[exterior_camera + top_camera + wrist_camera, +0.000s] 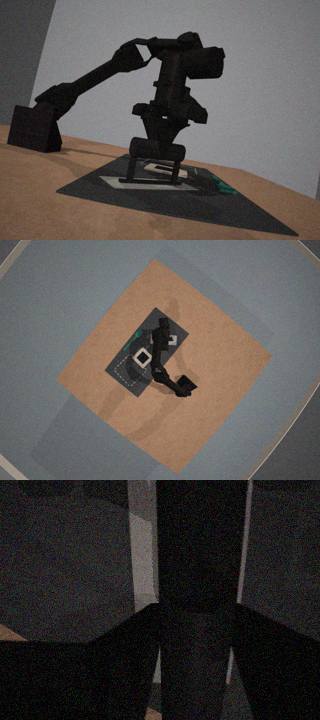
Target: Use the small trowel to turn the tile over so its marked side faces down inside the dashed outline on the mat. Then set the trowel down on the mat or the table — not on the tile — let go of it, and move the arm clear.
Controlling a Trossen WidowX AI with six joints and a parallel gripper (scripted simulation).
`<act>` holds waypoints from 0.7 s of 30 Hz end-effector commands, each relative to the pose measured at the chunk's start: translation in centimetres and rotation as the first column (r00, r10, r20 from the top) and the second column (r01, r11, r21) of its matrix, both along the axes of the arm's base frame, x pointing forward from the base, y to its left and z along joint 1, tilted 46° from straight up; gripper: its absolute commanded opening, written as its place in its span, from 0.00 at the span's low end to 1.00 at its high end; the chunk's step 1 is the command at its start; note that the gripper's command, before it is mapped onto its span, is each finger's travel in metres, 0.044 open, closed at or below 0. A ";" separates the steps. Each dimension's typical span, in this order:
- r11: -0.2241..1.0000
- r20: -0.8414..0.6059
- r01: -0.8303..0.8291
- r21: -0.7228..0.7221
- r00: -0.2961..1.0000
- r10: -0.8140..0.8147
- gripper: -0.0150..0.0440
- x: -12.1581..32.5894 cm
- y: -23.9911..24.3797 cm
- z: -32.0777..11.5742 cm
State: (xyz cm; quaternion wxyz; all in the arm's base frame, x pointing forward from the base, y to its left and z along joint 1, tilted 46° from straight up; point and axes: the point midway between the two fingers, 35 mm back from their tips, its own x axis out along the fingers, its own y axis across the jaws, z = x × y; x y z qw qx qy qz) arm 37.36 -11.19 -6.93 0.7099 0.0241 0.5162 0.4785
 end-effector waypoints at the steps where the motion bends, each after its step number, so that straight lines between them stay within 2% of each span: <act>1: 0.996 0.097 -0.094 -0.007 0.991 0.094 0.47 0.1 0.0 0.0; 15: 0.928 0.366 -0.365 -0.079 0.855 0.368 0.47 0.1 0.0 0.0; 21: 0.922 0.378 -0.377 -0.084 0.845 0.379 0.47 0.1 0.0 0.0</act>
